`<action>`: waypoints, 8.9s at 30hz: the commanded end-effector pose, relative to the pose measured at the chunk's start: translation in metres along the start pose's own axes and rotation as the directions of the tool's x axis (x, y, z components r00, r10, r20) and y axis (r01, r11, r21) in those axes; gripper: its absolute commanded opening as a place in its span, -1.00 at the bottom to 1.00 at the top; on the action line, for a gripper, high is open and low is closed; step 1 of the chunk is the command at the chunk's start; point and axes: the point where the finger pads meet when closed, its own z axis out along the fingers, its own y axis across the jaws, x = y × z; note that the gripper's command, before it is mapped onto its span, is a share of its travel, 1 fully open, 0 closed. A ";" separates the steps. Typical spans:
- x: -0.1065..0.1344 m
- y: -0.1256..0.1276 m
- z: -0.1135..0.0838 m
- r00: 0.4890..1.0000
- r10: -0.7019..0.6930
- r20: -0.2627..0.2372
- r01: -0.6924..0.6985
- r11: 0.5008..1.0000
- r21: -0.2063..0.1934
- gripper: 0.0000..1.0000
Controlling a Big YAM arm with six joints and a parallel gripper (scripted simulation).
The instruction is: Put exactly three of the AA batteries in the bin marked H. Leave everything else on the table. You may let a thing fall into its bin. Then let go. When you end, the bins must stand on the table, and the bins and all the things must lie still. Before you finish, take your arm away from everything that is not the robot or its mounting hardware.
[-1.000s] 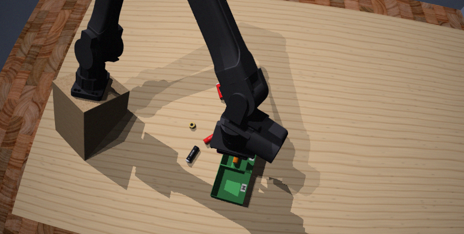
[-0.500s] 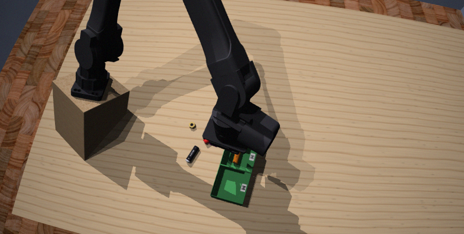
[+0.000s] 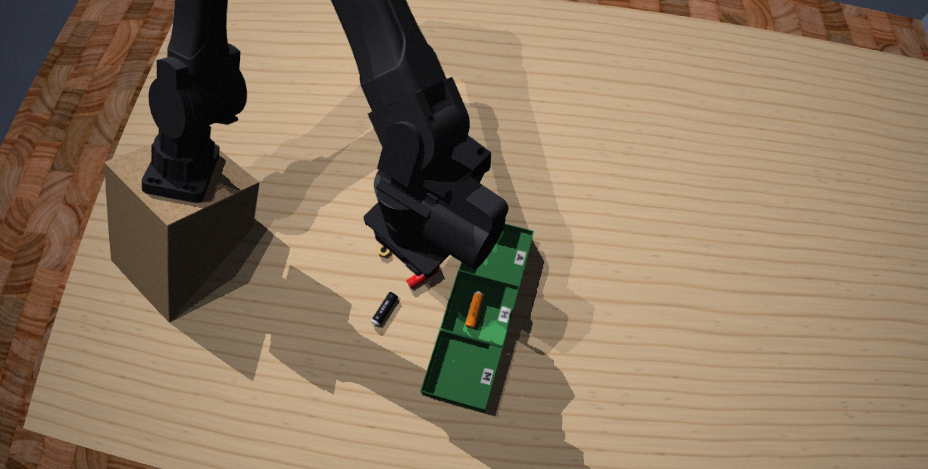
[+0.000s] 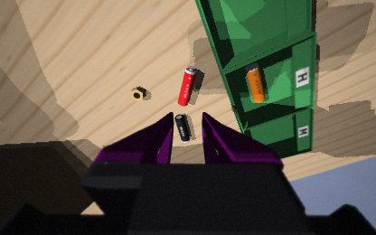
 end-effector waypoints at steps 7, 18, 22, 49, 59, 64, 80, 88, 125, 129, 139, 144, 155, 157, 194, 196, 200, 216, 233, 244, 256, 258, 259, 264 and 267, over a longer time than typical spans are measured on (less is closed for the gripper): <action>0.001 -0.001 -0.005 0.971 0.238 0.009 -0.238 0.971 0.034 -0.44; -0.006 -0.010 -0.004 0.973 0.229 0.008 -0.229 0.973 0.024 -0.44; -0.011 -0.016 -0.006 0.975 0.220 0.009 -0.220 0.975 0.027 -0.44; -0.006 -0.011 -0.006 0.974 0.227 0.009 -0.227 0.973 0.026 -0.44; -0.001 0.000 0.025 0.971 0.239 -0.003 -0.239 0.971 0.000 -0.44; 0.001 0.002 0.046 0.971 0.239 -0.003 -0.239 0.971 -0.001 -0.44; -0.008 -0.008 0.058 0.974 0.225 0.012 -0.225 0.974 0.023 -0.44; 0.000 0.003 0.076 0.971 0.240 -0.003 -0.240 0.971 -0.002 -0.44; -0.001 -0.002 0.078 0.972 0.234 0.003 -0.234 0.972 0.007 -0.83; -0.001 -0.002 0.078 0.972 0.234 0.003 -0.234 0.972 0.007 -0.83; -0.004 -0.015 0.055 0.975 0.223 0.019 -0.224 0.974 0.041 -0.83; -0.005 -0.017 0.044 0.975 0.220 0.022 -0.221 0.974 0.044 -0.83; -0.006 -0.017 0.005 0.976 0.217 0.022 -0.218 0.975 0.049 -0.83; -0.006 -0.017 -0.003 0.976 0.216 0.021 -0.217 0.975 0.050 -0.83; -0.001 -0.085 0.017 0.917 -0.399 0.001 0.399 0.917 0.002 -0.83; 0.001 -0.081 0.018 0.899 -0.438 0.005 0.438 0.899 -0.013 -0.83; -0.004 -0.086 0.015 0.893 -0.449 0.001 0.449 0.893 0.000 -0.83; -0.014 -0.097 0.017 0.888 -0.461 -0.005 0.461 0.887 0.020 -0.83; -0.006 -0.084 0.052 0.897 -0.442 0.000 0.442 0.897 -0.004 -0.83; 0.004 -0.087 0.047 0.903 -0.430 -0.004 0.430 0.903 0.006 -0.83; 0.005 -0.087 0.047 0.900 -0.436 -0.004 0.436 0.900 0.007 -0.44; 0.005 -0.087 0.047 0.900 -0.436 -0.004 0.436 0.900 0.008 -0.44; 0.005 -0.087 0.047 0.900 -0.437 -0.004 0.437 0.900 0.008 -0.44; 0.005 -0.087 0.047 0.899 -0.438 -0.004 0.438 0.899 0.008 -0.44; 0.005 -0.087 0.038 0.901 -0.433 -0.005 0.433 0.901 0.008 -0.44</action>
